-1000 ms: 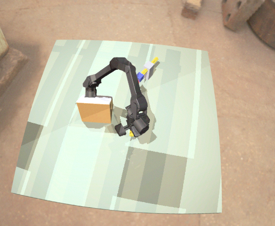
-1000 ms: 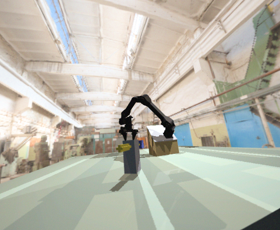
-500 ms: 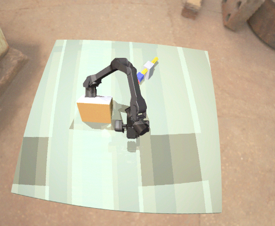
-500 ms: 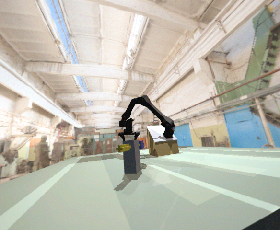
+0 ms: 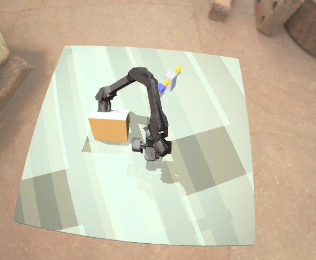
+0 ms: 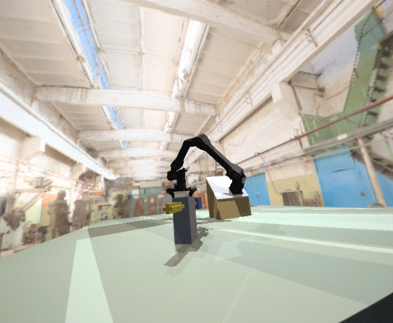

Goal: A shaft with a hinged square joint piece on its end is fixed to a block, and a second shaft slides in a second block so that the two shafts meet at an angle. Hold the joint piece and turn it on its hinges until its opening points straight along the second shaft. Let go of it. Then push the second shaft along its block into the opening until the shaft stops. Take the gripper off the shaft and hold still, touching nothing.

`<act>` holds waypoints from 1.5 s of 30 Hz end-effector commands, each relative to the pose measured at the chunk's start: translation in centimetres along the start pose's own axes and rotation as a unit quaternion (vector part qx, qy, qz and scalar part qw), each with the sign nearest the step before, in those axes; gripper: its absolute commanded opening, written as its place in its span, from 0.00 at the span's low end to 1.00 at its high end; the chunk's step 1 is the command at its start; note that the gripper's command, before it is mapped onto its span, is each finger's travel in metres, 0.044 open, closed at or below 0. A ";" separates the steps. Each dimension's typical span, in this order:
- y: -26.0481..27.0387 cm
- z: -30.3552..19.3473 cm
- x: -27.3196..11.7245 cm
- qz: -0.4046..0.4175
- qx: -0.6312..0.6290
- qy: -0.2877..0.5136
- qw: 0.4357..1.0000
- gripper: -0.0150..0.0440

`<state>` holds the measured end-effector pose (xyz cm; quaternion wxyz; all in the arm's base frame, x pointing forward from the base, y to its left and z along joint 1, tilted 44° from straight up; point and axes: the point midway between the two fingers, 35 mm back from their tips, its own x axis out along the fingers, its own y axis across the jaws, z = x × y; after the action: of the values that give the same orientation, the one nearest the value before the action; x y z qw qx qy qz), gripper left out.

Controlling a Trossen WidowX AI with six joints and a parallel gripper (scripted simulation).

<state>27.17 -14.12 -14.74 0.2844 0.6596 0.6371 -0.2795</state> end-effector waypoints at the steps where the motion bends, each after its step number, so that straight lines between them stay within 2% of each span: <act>1: 0.0 -0.2 0.9 -0.001 0.001 0.003 1.000 1.00; 11: 0.0 -0.2 2.2 -0.001 0.001 0.004 1.000 1.00; 24: 0.0 -0.2 2.2 -0.001 0.001 0.004 1.000 0.43; 36: 0.0 -0.2 2.2 -0.001 0.001 0.004 1.000 0.43; 41: 0.0 -0.2 2.2 -0.001 0.001 0.004 1.000 0.37; 45: 0.0 -0.2 2.2 -0.001 0.000 0.003 1.000 0.37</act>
<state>27.20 -12.49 -16.21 0.2827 0.6595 0.6385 -0.2783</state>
